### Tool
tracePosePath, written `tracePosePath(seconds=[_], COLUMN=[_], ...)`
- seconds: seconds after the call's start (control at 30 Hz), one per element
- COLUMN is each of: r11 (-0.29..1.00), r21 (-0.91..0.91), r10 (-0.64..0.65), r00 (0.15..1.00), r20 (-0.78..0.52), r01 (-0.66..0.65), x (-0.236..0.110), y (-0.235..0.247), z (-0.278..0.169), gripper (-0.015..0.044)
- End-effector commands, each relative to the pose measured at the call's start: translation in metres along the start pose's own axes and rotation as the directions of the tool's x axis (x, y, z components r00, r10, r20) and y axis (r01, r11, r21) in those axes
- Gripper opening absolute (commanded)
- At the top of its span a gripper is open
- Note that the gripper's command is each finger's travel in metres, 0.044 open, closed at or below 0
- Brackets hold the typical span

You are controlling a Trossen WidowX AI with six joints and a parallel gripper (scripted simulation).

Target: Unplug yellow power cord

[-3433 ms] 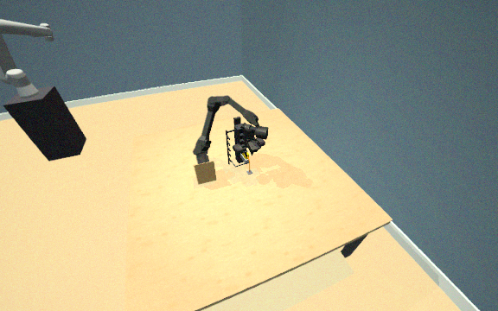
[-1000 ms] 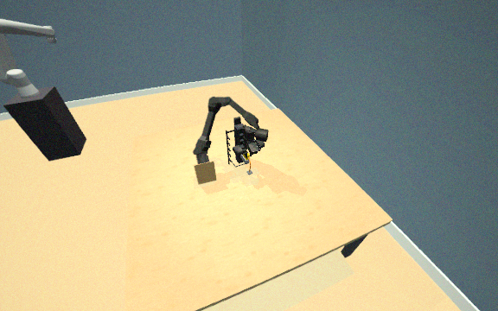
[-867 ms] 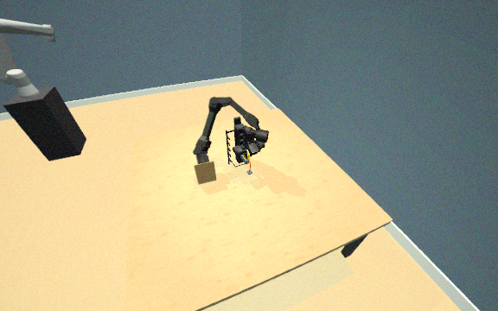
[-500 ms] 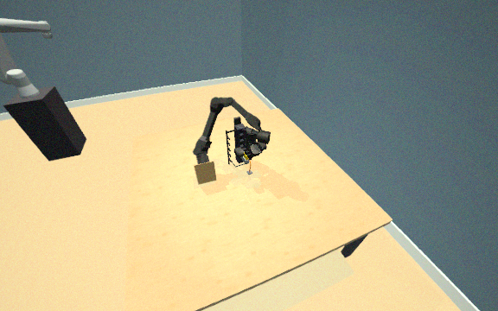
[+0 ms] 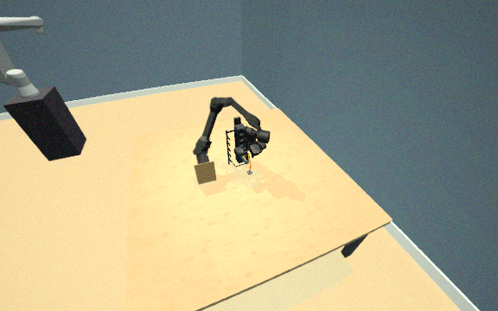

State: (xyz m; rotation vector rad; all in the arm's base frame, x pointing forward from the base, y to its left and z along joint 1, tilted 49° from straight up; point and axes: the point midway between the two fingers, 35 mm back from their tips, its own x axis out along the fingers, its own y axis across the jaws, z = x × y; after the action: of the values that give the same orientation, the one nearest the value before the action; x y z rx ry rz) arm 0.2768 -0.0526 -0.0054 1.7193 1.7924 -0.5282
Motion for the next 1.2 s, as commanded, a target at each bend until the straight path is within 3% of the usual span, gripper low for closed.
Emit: tracePosePath(seconds=[0.0,1.17], r11=[1.0,1.0], r21=[0.017,0.018], r10=[0.023,0.022], r00=[1.0,1.0], r20=[0.011,0.008], r01=[-0.023,-0.023], x=[-0.01,-0.01], y=[-0.001,-0.001], z=[0.0,-0.039], gripper=[0.016,0.016])
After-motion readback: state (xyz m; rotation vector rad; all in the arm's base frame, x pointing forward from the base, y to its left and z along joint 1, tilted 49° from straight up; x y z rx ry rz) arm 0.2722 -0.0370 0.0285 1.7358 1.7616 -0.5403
